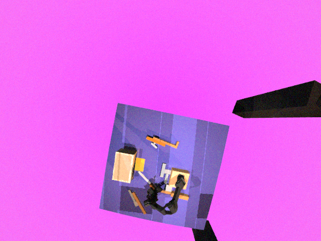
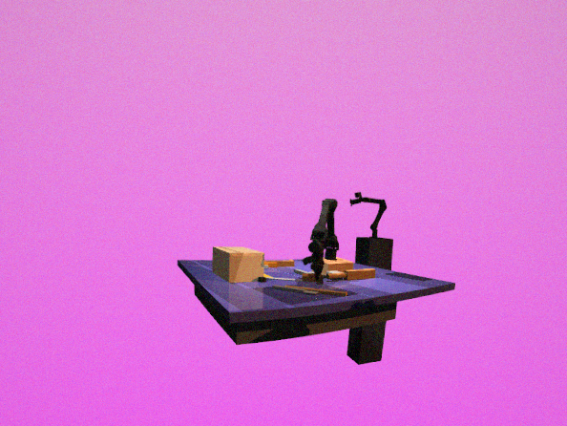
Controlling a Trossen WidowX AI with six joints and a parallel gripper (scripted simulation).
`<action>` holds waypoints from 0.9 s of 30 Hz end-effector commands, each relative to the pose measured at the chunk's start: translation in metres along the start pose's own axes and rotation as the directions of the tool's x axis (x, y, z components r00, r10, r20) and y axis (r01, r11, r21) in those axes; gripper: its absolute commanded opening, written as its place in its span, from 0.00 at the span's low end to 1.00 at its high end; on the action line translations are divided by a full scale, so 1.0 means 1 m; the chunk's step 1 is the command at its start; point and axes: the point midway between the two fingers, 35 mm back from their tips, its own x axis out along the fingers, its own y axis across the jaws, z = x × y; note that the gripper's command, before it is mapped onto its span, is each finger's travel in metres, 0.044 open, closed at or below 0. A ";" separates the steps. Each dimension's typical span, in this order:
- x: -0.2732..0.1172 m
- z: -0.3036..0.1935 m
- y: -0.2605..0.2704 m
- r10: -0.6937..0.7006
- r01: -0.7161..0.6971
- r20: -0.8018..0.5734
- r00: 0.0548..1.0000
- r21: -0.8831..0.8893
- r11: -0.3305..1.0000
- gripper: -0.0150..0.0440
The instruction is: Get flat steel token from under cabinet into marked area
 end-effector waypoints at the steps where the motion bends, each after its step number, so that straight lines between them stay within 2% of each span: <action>1: -0.001 0.000 0.002 0.006 -0.006 0.001 1.000 0.001 1.000 0.25; 19: -0.001 0.000 0.002 0.006 -0.006 0.001 1.000 0.001 1.000 0.25; 27: 0.000 0.000 0.000 0.000 0.000 0.000 1.000 0.000 1.000 0.59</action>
